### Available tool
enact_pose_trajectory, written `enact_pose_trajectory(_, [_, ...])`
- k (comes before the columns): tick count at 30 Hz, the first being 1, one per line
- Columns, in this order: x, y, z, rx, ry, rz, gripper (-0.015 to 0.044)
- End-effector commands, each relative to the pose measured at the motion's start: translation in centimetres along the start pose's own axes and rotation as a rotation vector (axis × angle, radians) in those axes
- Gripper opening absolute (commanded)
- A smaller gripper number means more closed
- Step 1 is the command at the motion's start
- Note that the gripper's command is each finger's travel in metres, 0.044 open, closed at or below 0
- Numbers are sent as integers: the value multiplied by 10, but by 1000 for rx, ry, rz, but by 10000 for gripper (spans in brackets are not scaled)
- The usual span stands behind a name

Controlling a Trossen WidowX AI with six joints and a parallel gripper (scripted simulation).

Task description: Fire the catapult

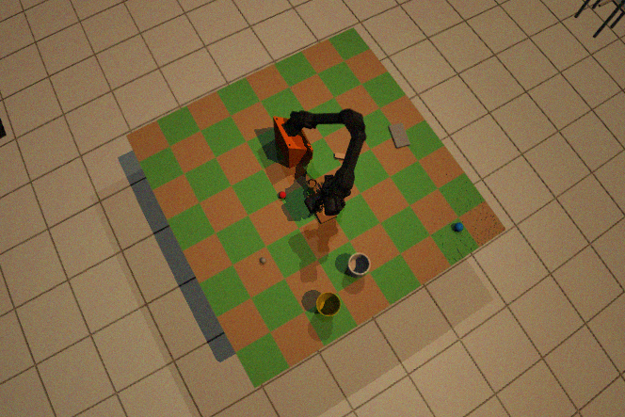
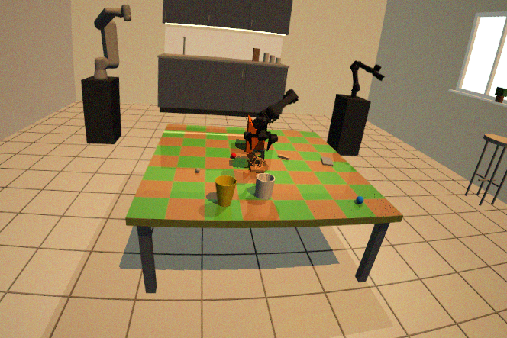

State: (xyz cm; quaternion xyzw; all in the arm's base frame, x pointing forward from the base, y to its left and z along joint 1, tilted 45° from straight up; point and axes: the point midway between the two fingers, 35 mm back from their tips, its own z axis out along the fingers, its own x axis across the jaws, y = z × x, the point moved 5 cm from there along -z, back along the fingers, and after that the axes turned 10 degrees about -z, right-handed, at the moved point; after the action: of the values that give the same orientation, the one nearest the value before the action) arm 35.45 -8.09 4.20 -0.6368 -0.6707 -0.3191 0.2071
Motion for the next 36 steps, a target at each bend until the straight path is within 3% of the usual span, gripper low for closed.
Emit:
enact_pose_trajectory(1, [1, -2, -8, -10, 0, -2, 440])
enact_pose_trajectory(8, [1, -2, 39, -10, 2, -2, 440])
enact_pose_trajectory(36, [1, -1, 77, -10, 2, -1, 440])
